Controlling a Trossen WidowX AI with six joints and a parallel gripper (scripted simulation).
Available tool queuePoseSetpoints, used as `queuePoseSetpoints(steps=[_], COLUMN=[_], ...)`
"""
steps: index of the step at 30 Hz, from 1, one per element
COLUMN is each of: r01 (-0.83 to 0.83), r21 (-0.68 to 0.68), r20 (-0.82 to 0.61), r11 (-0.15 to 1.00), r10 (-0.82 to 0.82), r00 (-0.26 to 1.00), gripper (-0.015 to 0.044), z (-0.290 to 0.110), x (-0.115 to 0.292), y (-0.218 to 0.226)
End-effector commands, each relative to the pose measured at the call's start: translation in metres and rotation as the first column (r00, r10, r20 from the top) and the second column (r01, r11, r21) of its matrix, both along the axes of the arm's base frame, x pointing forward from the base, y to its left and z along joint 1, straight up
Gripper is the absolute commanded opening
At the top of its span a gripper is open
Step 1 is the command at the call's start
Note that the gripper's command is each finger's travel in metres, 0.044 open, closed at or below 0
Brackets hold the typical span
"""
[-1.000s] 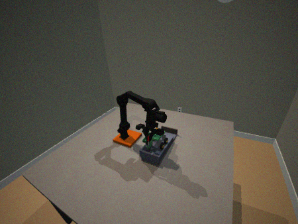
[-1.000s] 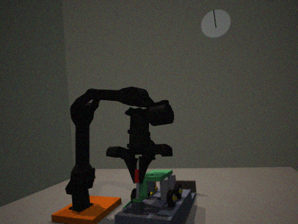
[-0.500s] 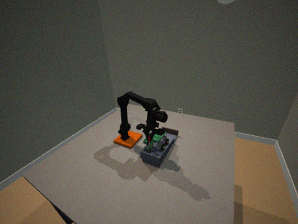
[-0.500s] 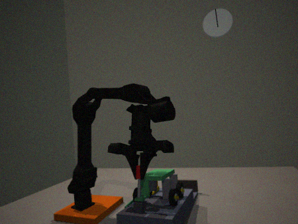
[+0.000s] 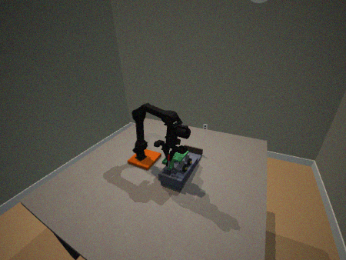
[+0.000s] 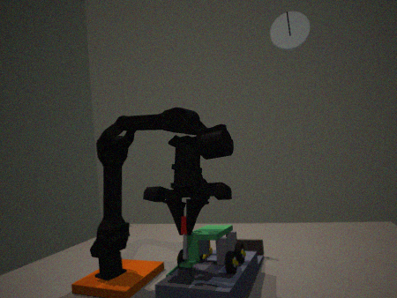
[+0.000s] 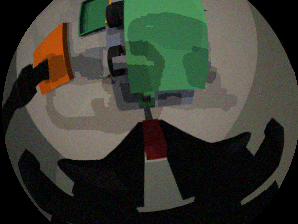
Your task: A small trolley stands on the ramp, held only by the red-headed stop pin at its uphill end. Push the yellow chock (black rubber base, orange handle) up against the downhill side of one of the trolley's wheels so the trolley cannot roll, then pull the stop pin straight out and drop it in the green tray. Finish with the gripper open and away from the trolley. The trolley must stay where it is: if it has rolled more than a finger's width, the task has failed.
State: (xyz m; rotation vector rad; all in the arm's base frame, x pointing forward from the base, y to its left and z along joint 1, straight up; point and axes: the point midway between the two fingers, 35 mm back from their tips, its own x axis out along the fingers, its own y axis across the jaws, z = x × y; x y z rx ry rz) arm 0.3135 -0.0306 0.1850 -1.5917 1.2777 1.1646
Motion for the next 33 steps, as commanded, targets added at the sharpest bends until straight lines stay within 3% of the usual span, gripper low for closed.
queuePoseSetpoints(steps=[1, 19, 33], r01=[-0.002, -0.002, -0.002], r21=[-0.004, -0.007, -0.008], r20=[0.005, 0.005, 0.002], r11=[1.0, 1.0, 1.0], r10=[0.002, 0.002, 0.002], r00=[1.0, 1.0, 1.0], gripper=[0.0, 0.0, 0.0], z=[0.003, 0.008, 0.003], x=[0.002, 0.007, -0.036], y=[-0.004, -0.03, -0.039])
